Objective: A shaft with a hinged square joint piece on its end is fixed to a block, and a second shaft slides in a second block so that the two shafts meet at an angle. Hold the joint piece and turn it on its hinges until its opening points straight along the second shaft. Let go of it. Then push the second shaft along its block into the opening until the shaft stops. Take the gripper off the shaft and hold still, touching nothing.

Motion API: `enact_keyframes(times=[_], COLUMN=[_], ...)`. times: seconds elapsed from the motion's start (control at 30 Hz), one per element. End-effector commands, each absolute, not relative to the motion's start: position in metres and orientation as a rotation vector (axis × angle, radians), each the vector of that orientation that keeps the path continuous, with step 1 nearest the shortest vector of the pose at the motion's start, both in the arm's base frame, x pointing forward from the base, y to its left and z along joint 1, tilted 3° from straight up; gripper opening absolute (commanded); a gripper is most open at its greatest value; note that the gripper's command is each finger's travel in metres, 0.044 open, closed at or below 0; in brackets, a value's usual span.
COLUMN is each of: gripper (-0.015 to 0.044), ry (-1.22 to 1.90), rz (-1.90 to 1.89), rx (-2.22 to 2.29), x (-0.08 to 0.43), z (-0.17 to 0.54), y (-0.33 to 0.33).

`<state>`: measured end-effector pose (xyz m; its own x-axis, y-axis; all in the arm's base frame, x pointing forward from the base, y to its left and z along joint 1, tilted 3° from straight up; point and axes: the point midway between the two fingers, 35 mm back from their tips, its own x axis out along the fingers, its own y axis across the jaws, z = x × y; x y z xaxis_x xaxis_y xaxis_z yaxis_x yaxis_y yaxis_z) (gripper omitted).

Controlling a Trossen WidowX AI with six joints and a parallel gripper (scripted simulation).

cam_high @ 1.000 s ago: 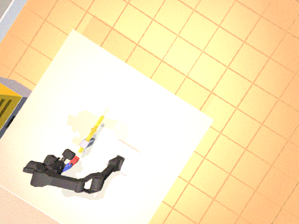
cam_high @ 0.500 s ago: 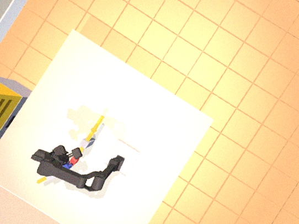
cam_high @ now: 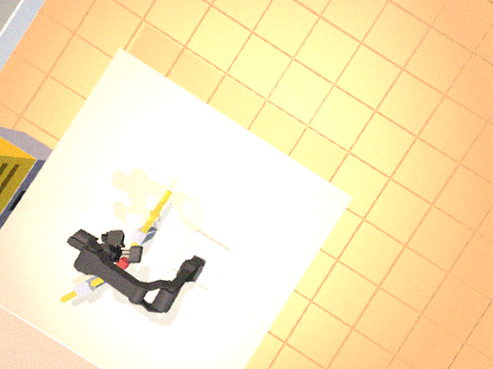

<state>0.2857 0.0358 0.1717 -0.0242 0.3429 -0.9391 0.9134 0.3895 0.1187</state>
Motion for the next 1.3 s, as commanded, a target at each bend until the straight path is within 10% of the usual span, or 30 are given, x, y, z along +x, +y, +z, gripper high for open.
enact_keyframes(times=[0.0,0.77,1.27], gripper=[0.0440,0.0440,0.0440], ry=[1.568,1.498,1.407], rz=[-0.765,-1.015,-0.848], rx=[1.287,1.650,1.290], x=[0.284,0.281,0.277], z=[0.169,0.160,0.165], y=[0.029,0.011,-0.168])
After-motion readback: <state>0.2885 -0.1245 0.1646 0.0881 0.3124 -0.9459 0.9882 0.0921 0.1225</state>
